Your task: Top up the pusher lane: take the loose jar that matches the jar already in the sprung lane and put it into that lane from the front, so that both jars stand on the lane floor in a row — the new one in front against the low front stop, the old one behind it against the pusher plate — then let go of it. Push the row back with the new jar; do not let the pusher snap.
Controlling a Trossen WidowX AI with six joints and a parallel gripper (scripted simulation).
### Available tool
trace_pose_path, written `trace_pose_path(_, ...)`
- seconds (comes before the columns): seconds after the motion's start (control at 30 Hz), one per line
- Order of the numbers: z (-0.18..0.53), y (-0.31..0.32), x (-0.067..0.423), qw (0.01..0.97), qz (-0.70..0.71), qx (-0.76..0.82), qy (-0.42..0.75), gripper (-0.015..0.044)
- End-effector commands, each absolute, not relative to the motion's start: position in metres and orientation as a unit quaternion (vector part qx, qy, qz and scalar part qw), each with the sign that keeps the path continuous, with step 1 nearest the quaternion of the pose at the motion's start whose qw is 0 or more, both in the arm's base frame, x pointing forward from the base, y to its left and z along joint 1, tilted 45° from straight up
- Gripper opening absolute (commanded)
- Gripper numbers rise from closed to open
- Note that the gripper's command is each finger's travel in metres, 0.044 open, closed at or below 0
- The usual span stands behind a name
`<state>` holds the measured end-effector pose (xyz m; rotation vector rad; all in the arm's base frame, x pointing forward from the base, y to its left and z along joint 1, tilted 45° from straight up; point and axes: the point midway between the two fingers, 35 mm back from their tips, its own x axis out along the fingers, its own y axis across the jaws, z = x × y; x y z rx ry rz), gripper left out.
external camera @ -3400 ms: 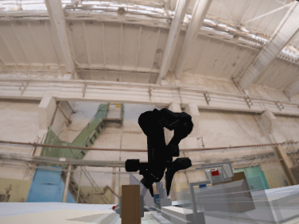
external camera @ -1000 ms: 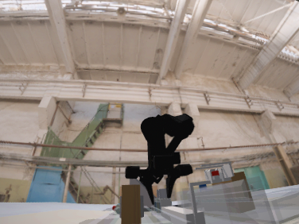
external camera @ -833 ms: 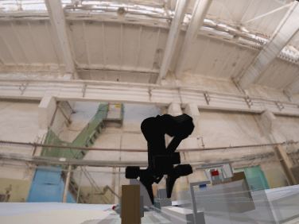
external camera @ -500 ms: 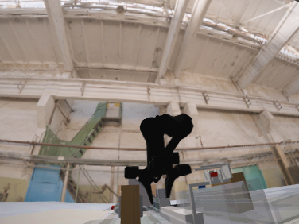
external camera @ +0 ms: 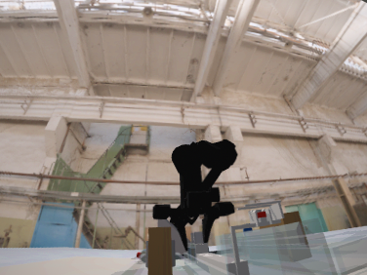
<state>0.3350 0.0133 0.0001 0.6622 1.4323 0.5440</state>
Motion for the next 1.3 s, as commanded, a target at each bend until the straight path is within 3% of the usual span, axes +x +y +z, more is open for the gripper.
trace_pose_path(0.0, 0.001, 0.014, 0.336, 0.674, 0.244, 0.294, 0.632, 0.0000)
trace_pose_path(0.5, 0.000, 0.013, 0.333, 0.674, 0.244, 0.294, 0.632, 0.0000)
trace_pose_path(0.87, 0.000, 0.013, 0.334, 0.674, 0.244, 0.294, 0.632, 0.0276)
trace_pose_path(1.27, 0.014, -0.001, 0.333, 0.674, 0.244, 0.294, 0.633, 0.0276)
